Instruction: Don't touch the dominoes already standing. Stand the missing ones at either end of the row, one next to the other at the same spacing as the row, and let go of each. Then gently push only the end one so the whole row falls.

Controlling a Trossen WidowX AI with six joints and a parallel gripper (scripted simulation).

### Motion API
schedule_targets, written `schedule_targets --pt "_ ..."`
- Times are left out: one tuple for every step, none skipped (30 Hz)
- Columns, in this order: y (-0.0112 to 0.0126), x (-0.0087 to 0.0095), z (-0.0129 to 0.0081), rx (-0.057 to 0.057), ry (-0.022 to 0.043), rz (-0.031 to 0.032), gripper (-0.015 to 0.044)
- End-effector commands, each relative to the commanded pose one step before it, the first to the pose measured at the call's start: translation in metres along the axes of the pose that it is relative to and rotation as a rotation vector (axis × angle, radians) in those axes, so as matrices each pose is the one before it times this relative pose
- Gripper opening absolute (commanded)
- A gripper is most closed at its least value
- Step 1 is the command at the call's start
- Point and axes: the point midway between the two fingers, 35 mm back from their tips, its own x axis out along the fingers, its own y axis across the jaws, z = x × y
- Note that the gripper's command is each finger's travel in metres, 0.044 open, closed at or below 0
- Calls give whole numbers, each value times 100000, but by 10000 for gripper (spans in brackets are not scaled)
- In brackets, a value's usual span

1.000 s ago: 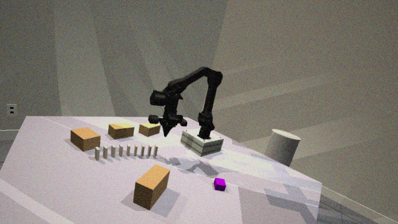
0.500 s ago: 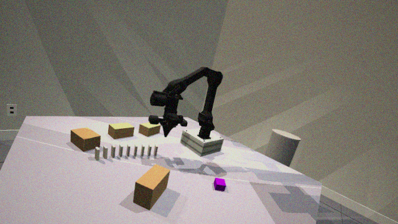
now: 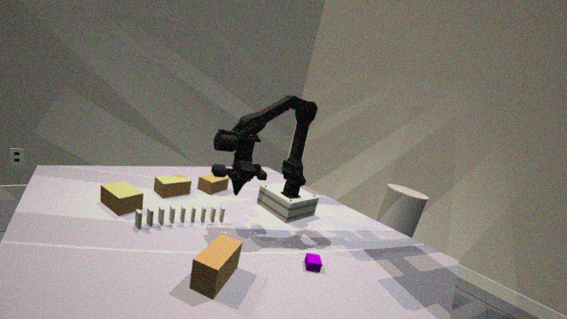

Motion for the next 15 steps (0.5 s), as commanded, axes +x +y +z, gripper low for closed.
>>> schedule_targets --pt "-14 21 31 -462 -171 -139 0" --pt "0 0 0 0 0 0 0" --pt "0 0 0 0 0 0 0" --pt "0 0 0 0 0 0 0" --pt "0 0 0 0 0 0 0" --pt "0 0 0 0 0 0 0" --pt "0 0 0 0 0 0 0" --pt "0 0 0 0 0 0 0" --pt "0 0 0 0 0 0 0" --pt "-39 269 26 0 -2 -2 0" --pt "-97 805 76 0 -7 -4 0" --pt "-101 1333 119 0 -10 0 0" --pt "-19 1720 140 0 -11 12 0" --pt "106 1685 121 0 -9 25 0" --pt "162 1259 79 0 -5 28 0"
